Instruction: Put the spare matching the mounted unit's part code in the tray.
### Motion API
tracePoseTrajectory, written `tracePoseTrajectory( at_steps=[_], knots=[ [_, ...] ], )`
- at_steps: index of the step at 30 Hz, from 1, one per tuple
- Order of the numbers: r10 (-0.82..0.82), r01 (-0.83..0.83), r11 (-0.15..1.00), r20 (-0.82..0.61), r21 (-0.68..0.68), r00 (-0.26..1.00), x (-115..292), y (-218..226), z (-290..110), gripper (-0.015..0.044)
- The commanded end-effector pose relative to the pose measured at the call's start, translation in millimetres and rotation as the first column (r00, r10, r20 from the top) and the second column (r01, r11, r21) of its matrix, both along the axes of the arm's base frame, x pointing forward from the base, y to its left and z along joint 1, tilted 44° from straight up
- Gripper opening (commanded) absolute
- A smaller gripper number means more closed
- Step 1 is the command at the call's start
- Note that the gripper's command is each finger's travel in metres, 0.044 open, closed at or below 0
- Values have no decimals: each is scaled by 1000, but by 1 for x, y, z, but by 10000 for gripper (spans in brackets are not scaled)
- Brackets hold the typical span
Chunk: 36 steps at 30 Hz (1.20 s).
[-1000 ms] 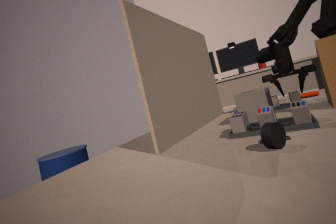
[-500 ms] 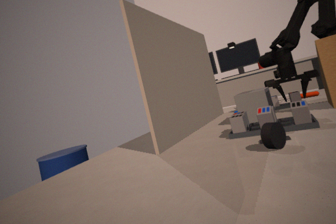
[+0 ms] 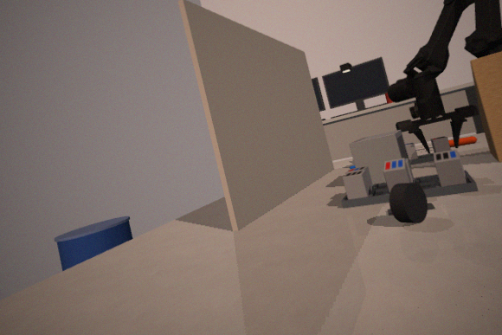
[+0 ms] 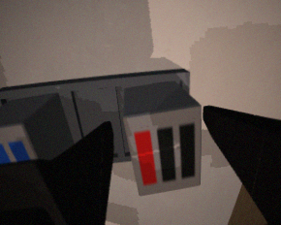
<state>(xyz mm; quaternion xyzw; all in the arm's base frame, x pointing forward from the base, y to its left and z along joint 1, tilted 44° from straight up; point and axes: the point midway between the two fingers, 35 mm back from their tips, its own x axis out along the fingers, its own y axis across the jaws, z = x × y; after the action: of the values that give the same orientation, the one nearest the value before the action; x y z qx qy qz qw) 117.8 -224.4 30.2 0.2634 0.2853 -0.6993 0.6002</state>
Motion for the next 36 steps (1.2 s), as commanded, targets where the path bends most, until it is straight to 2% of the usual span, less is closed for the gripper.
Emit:
tracePoseTrajectory(
  at_steps=[1,3,8,16,20,21,29,36],
  knots=[
    [5,-5,1000,0,5,1000,0,1,-1,300],
    [5,-5,1000,0,5,1000,0,1,-1,300],
    [0,0,1000,0,0,1000,0,0,0,169],
    [0,0,1000,0,0,1000,0,0,0,115],
    [0,0,1000,0,0,1000,0,0,0,10],
    [0,0,1000,0,0,1000,0,0,0,0],
    [0,0,1000,0,1,1000,0,1,0,0],
    [0,0,1000,4,12,1000,9,20,18,0]
  ],
)
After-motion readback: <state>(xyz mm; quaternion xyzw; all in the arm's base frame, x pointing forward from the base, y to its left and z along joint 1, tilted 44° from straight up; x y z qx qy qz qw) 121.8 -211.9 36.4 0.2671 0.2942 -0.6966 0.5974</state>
